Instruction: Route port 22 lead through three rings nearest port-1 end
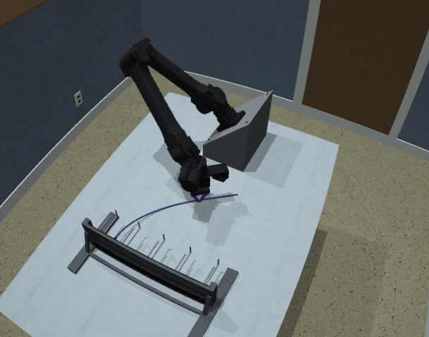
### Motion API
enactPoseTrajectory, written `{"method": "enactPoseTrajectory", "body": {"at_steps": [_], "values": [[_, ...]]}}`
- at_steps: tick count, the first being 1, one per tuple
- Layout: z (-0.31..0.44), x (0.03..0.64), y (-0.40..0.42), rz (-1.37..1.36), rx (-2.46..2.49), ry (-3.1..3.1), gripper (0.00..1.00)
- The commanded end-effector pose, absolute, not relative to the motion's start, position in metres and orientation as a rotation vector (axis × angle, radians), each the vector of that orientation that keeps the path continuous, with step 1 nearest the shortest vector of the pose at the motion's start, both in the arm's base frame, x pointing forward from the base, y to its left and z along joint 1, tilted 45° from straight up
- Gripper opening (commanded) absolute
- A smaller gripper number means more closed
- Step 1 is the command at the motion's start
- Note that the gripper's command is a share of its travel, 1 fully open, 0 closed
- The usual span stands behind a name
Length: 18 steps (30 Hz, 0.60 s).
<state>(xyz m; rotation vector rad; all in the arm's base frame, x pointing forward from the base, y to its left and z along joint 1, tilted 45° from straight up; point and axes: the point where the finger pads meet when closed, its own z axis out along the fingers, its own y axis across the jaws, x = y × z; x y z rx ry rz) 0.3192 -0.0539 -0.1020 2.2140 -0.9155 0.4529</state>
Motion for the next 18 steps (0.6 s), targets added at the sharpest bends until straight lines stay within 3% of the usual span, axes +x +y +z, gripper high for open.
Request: {"method": "enactPoseTrajectory", "body": {"at_steps": [1,18], "values": [[-0.0960,0.3328,-0.0543,0.486,2.218,-0.939,0.32],[-0.1014,0.3314,-0.0549,0.477,2.217,-0.932,0.32]]}}
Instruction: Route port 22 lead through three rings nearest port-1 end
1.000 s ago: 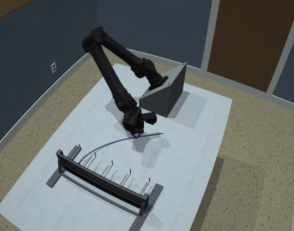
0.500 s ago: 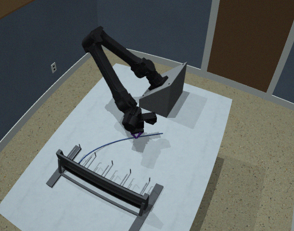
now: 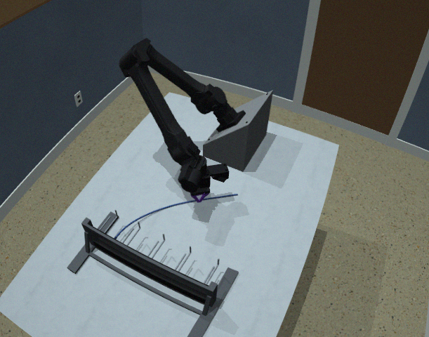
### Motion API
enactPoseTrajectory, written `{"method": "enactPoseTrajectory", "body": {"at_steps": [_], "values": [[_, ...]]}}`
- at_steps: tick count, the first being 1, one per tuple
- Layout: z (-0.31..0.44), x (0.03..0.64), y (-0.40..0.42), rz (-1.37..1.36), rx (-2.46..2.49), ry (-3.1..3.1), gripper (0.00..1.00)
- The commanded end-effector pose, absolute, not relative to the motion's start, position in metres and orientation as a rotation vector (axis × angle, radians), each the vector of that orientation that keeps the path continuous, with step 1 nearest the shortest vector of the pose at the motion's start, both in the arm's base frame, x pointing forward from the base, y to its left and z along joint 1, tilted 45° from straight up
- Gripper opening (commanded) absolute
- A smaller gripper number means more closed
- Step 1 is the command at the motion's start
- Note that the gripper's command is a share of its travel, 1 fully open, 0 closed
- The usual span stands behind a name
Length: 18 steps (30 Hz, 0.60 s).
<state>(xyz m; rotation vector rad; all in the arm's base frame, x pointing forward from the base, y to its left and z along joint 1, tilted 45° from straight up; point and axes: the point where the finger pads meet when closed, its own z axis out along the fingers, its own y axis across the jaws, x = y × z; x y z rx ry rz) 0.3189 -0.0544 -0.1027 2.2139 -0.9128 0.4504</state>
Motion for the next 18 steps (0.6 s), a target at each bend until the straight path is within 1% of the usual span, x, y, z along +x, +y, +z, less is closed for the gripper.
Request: {"method": "enactPoseTrajectory", "body": {"at_steps": [1,18], "values": [[-0.1025,0.3307,-0.0554,0.473,2.216,-0.931,0.32],[-0.1063,0.3333,-0.0574,0.475,2.210,-0.939,0.32]]}}
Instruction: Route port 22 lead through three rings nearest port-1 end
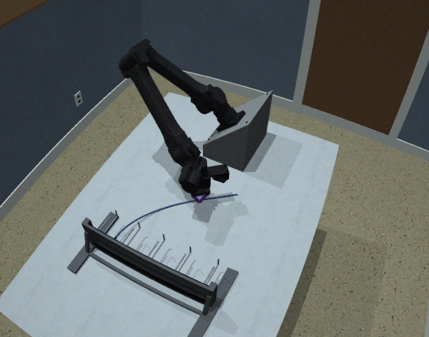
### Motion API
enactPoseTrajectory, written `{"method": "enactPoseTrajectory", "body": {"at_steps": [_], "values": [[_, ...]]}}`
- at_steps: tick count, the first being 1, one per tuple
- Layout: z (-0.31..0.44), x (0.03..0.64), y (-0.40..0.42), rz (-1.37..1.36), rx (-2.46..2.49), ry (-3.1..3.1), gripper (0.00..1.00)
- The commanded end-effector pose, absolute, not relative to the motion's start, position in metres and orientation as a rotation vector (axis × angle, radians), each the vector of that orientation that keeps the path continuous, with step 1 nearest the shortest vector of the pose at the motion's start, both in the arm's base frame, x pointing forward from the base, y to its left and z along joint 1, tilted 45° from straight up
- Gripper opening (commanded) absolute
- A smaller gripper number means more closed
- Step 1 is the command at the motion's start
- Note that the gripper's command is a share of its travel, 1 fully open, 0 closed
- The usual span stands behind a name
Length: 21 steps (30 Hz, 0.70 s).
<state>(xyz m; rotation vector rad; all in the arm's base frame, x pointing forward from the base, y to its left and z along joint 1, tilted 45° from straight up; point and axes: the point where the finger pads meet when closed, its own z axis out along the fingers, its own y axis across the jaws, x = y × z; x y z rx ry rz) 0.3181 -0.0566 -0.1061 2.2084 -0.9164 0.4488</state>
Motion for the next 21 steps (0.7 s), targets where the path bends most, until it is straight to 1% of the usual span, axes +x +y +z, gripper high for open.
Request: {"method": "enactPoseTrajectory", "body": {"at_steps": [1,21], "values": [[-0.1074,0.3326,-0.0580,0.472,2.209,-0.938,0.32],[-0.1079,0.3340,-0.0589,0.478,2.206,-0.943,0.32]]}}
